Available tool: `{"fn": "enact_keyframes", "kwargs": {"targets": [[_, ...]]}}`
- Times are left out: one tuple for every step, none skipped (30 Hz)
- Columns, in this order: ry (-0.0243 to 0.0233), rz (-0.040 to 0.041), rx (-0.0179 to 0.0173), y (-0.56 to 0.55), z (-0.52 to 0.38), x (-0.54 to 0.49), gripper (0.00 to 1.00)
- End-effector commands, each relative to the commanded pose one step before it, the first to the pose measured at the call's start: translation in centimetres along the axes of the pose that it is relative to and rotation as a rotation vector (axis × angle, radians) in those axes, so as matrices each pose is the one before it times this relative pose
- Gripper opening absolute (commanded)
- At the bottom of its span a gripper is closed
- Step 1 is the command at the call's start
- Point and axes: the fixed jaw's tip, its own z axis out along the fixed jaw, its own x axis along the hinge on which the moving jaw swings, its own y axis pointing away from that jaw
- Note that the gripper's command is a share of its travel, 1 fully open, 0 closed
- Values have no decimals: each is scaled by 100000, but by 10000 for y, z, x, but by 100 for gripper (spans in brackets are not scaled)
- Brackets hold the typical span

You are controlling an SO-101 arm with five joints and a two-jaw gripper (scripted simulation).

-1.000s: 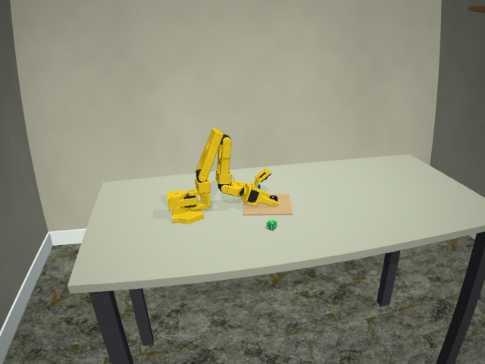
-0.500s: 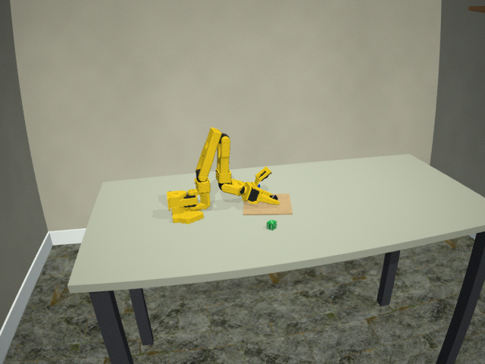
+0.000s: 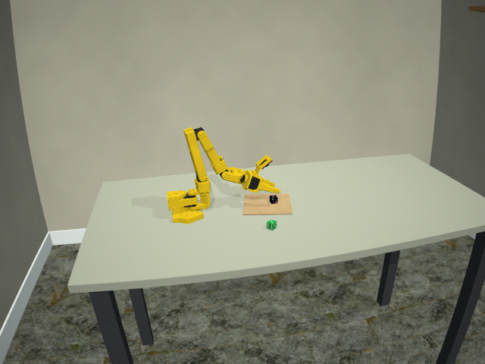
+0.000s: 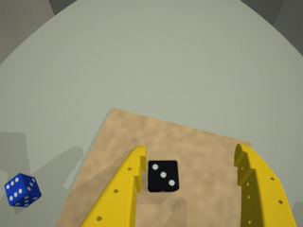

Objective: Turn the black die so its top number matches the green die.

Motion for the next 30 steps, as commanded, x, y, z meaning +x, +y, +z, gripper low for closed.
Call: {"fn": "enact_keyframes", "kwargs": {"targets": [[-4457,522,269,-714,-5665,-17784,29],[0,0,0,7,-927,-1067,29],[0,0,0,7,-733,-808,29],[0,0,0,1,-537,-578,29],[0,0,0,6,-358,-374,29],[0,0,0,0,-197,-205,29],[0,0,0,0,-75,-81,29],[0,0,0,0,-12,-12,29],[0,0,0,0,0,0,29],[0,0,0,0,0,0,29],[-1,-1,1,-1,-2,1,29],[0,0,0,0,0,0,29],[0,0,0,0,0,0,29],[0,0,0,0,0,0,29],[0,0,0,0,0,0,29],[0,0,0,0,0,0,29],[0,0,0,0,0,0,29],[0,0,0,0,0,0,29],[0,0,0,0,0,0,29],[0,0,0,0,0,0,29],[0,0,0,0,0,0,29],[0,0,0,0,0,0,29],[0,0,0,0,0,0,29],[0,0,0,0,0,0,29],[0,0,0,0,0,0,29],[0,0,0,0,0,0,29],[0,0,0,0,0,0,29],[4,0,1,0,3,1,29],[16,0,3,-6,12,7,29],[41,0,3,-12,36,8,29]]}}
